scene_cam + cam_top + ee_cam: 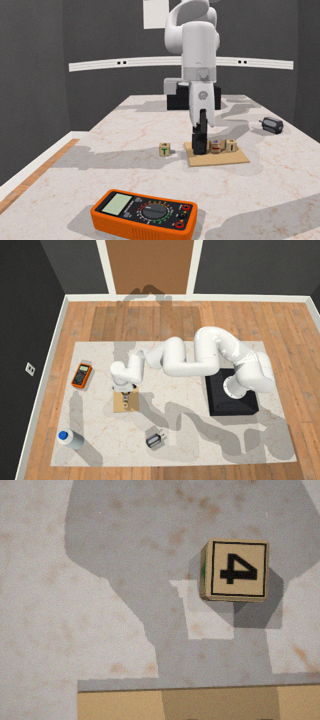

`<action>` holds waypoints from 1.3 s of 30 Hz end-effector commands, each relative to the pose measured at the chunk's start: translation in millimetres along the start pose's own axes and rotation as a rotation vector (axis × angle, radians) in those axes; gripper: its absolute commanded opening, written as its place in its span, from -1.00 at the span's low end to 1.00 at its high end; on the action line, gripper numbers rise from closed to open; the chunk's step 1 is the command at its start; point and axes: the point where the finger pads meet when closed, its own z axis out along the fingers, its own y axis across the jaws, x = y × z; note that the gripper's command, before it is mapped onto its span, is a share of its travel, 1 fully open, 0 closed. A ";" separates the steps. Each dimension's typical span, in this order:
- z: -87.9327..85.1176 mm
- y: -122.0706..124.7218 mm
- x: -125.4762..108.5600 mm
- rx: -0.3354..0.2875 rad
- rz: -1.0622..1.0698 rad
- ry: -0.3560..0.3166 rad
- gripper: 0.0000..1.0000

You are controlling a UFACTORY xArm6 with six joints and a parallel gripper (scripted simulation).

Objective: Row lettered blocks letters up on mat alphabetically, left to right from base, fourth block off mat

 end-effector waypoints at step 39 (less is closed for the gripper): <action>-20.1 -2.4 0.2 0.006 0.000 0.000 -0.14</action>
